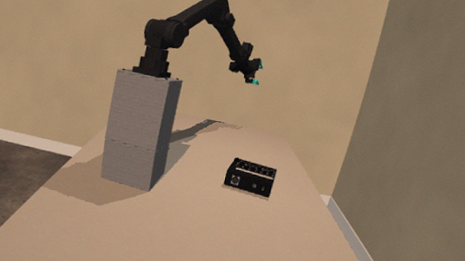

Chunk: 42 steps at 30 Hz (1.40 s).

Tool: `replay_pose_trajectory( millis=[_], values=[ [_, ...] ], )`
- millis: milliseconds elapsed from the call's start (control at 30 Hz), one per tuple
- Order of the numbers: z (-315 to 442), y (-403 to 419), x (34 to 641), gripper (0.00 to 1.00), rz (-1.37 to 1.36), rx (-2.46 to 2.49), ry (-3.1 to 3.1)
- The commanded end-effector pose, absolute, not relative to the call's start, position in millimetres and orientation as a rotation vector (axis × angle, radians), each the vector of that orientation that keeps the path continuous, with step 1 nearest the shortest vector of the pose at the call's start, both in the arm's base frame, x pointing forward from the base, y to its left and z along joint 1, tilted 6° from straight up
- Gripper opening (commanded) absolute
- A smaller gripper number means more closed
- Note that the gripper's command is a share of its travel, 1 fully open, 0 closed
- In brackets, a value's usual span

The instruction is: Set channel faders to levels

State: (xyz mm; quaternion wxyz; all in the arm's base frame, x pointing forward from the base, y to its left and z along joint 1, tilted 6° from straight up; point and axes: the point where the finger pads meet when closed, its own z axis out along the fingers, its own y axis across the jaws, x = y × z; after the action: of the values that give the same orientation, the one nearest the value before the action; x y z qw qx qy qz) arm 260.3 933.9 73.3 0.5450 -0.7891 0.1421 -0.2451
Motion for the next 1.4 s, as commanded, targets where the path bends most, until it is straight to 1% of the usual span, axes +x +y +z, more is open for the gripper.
replay_pose_trajectory(
  millis=[0, 533, 567, 600, 767, 867, 967, 1000, 1100, 1200, 1233, 1267, 1300, 1333, 1367],
  values=[
    [88, 936, 261, 1.00, -0.580, -1.853, 0.339],
    [88, 936, 261, 1.00, -0.580, -1.853, 0.339],
    [122, 941, 263, 1.00, -0.571, -1.797, 0.351],
    [119, 939, 265, 1.00, -0.573, -1.805, 0.353],
    [118, 920, 293, 1.00, -0.572, -1.843, 0.389],
    [103, 897, 324, 1.00, -0.573, -1.892, 0.426],
    [97, 885, 338, 1.00, -0.573, -1.915, 0.444],
    [89, 871, 353, 1.00, -0.571, -1.940, 0.466],
    [89, 871, 353, 1.00, -0.571, -1.940, 0.466],
    [62, 816, 404, 1.00, -0.561, -2.030, 0.554],
    [62, 816, 404, 1.00, -0.561, -2.030, 0.554],
    [52, 793, 421, 1.00, -0.554, -2.063, 0.591],
    [52, 793, 421, 1.00, -0.554, -2.063, 0.591],
    [41, 767, 438, 1.00, -0.545, -2.098, 0.633],
    [41, 767, 438, 1.00, -0.545, -2.098, 0.633]
  ],
)
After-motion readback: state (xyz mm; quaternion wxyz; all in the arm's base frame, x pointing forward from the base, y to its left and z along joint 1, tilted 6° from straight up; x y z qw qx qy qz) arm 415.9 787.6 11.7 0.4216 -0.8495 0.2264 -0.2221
